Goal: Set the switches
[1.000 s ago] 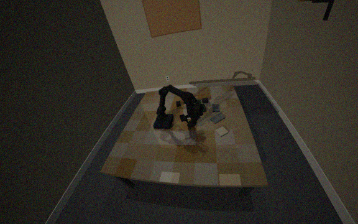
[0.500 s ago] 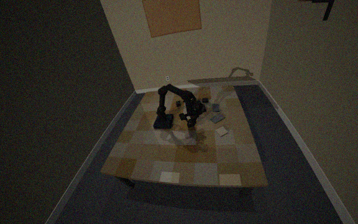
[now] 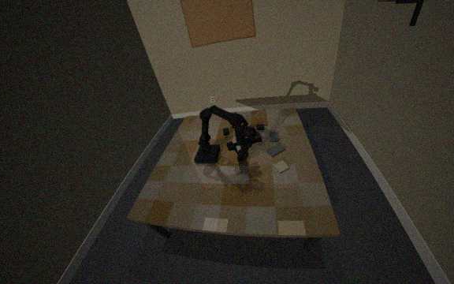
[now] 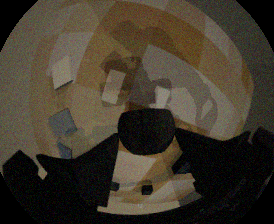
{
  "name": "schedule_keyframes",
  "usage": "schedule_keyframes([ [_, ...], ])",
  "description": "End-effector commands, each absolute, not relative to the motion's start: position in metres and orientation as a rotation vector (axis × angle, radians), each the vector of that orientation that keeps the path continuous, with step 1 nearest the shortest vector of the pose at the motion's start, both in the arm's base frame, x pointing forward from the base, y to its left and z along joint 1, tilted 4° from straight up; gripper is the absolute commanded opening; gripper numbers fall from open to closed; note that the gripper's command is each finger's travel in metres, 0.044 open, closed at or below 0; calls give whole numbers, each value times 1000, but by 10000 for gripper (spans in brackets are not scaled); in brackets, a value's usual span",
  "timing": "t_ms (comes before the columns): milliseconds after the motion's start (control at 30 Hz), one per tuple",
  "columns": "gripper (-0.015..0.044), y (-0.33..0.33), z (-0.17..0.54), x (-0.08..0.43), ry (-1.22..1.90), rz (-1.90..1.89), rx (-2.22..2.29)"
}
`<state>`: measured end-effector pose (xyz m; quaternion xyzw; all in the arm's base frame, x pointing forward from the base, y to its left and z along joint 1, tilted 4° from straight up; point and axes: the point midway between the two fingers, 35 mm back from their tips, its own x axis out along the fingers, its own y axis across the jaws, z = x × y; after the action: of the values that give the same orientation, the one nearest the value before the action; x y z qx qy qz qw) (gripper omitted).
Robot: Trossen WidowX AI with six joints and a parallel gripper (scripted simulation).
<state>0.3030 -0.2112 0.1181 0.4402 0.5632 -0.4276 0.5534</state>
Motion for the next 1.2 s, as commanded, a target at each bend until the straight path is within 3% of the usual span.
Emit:
schedule_keyframes([
  [0,336,-205,117,301,1342,-1009,1051],
  [1167,336,-175,122,293,1345,-1008,1053],
])
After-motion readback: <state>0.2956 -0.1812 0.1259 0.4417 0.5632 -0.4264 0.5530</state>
